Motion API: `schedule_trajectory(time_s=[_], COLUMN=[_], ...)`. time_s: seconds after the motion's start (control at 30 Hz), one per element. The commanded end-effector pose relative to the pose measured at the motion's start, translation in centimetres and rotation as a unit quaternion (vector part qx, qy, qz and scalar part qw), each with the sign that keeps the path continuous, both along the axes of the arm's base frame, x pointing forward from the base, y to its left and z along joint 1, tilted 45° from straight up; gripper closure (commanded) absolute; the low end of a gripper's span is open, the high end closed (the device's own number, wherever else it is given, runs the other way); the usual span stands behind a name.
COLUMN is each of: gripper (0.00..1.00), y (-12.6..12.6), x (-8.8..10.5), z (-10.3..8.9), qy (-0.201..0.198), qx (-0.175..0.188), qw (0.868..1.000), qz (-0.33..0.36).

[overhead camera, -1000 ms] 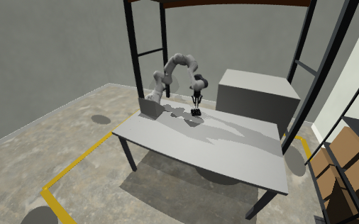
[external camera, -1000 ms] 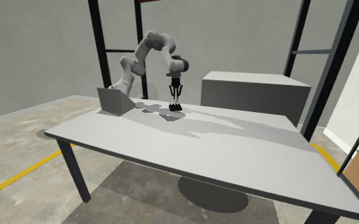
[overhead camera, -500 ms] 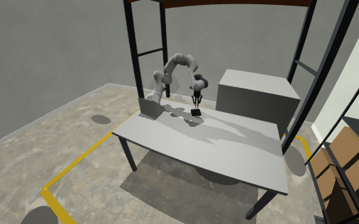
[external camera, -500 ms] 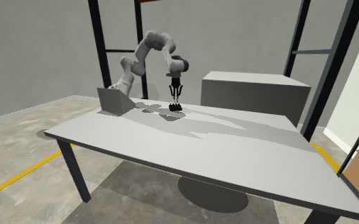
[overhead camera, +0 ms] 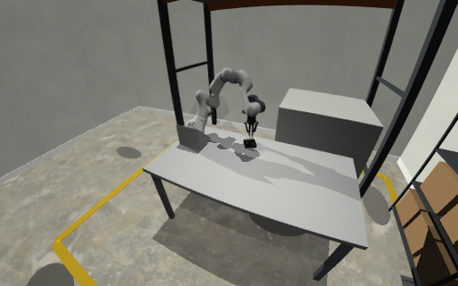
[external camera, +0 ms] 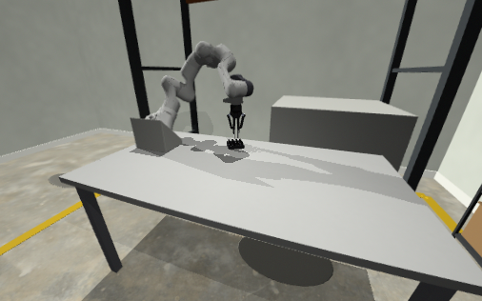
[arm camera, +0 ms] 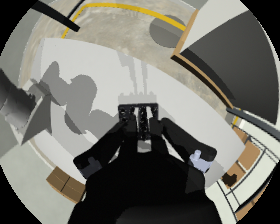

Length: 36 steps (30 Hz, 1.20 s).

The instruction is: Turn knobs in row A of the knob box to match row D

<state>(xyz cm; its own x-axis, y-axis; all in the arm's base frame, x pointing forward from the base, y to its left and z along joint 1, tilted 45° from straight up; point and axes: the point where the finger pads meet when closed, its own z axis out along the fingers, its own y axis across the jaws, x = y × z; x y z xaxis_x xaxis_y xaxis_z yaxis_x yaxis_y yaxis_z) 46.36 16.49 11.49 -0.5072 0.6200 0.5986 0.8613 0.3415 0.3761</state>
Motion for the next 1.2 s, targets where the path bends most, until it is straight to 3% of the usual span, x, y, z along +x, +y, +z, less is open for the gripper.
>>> schedule_trajectory(time_s=[0.0,1.17], gripper=[0.88,0.88], y=[0.18,0.60], x=[0.02,0.04], z=[0.05,-0.38], qy=[-0.001,-0.001], qx=[0.001,0.001], qw=[1.000,1.000], qz=[0.000,0.000])
